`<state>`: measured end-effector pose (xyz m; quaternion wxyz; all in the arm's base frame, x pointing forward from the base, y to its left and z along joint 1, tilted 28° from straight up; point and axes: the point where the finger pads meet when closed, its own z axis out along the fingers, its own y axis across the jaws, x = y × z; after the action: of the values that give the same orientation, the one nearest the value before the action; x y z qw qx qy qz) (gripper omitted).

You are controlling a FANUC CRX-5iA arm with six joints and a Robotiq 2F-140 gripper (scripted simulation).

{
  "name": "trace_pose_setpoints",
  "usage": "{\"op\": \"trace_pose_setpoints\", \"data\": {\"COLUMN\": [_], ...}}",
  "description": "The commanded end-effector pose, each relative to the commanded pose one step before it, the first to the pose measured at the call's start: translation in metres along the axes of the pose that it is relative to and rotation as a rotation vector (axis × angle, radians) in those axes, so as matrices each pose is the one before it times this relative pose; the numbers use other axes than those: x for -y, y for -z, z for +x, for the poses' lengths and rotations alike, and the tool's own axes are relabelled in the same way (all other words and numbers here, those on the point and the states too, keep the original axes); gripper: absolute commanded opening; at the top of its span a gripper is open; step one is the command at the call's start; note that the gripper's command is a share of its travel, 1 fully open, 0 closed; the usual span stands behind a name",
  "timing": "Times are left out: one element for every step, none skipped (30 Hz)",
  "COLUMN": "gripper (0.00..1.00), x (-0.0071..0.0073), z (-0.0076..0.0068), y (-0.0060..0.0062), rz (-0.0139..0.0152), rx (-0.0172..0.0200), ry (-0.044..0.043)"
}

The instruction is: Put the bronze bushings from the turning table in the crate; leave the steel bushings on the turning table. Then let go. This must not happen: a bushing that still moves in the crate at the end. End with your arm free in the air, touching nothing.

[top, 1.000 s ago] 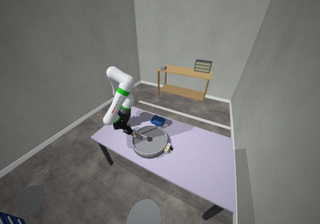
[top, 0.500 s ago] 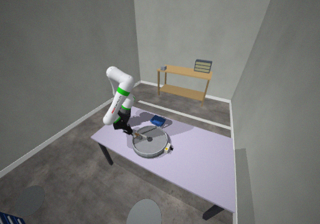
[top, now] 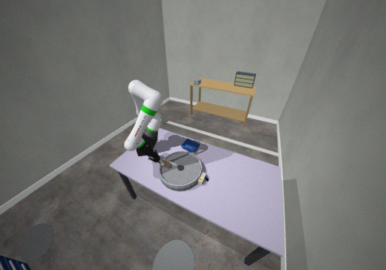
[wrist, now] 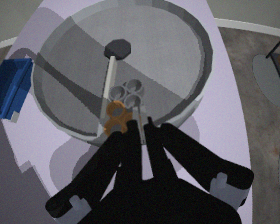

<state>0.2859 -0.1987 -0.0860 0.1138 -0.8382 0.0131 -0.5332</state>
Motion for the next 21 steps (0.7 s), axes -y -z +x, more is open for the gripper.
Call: {"op": "trace_pose_setpoints", "data": {"gripper": [0.00, 0.00, 0.00, 0.00, 0.00, 0.00, 0.00, 0.00, 0.00, 0.00, 0.00, 0.00, 0.00, 0.00, 0.00, 0.00, 0.00, 0.00, 0.00, 0.00, 0.00], "x": [0.00068, 0.00002, 0.00002, 0.00003, 0.00004, 0.00003, 0.00004, 0.00004, 0.00004, 0.00004, 0.00004, 0.00004, 0.00000, 0.00000, 0.00003, 0.00003, 0.00003, 0.00001, 0.00001, 0.00001, 0.00000], "z": [0.00123, 0.00122, 0.00164, 0.00203, 0.00239, 0.00270, 0.00293, 0.00308, 0.00314, 0.00311, 0.00298, 0.00277, 0.00000, 0.00000, 0.00248, 0.00213, 0.00171, 0.00130, 0.00087, 0.00049, 0.00020], "y": [0.00175, 0.00146, 0.00195, 0.00242, 0.00285, 0.00321, 0.00349, 0.00367, 0.00374, 0.00370, 0.00356, 0.00330, 0.00000, 0.00000, 0.00296, 0.00253, 0.00205, 0.00154, 0.00104, 0.00059, 0.00024], "rz": [0.00145, 0.00000, 0.00000, 0.00000, 0.00000, 0.00000, 0.00000, 0.00000, 0.00000, 0.00000, 0.00000, 0.00000, 0.00000, 0.00000, 0.00000, 0.00000, 0.00000, 0.00000, 0.00000, 0.00000, 0.00000], "rx": [0.00014, 0.00001, -0.00001, 0.00001, 0.00001, -0.00001, 0.00000, 0.00000, 0.00000, 0.00000, 0.00000, -0.00001, 0.00000, 0.00000, -0.00001, -0.00001, 0.00002, -0.00002, 0.00001, 0.00001, 0.00001], "ry": [-0.00028, 0.00000, 0.00000, 0.00000, 0.00000, 0.00000, 0.00000, 0.00000, 0.00000, 0.00000, 0.00000, 0.00000, 0.00000, 0.00000, 0.00000, 0.00000, -0.00001, 0.00001, 0.00000, 0.00000, 0.00000]}}
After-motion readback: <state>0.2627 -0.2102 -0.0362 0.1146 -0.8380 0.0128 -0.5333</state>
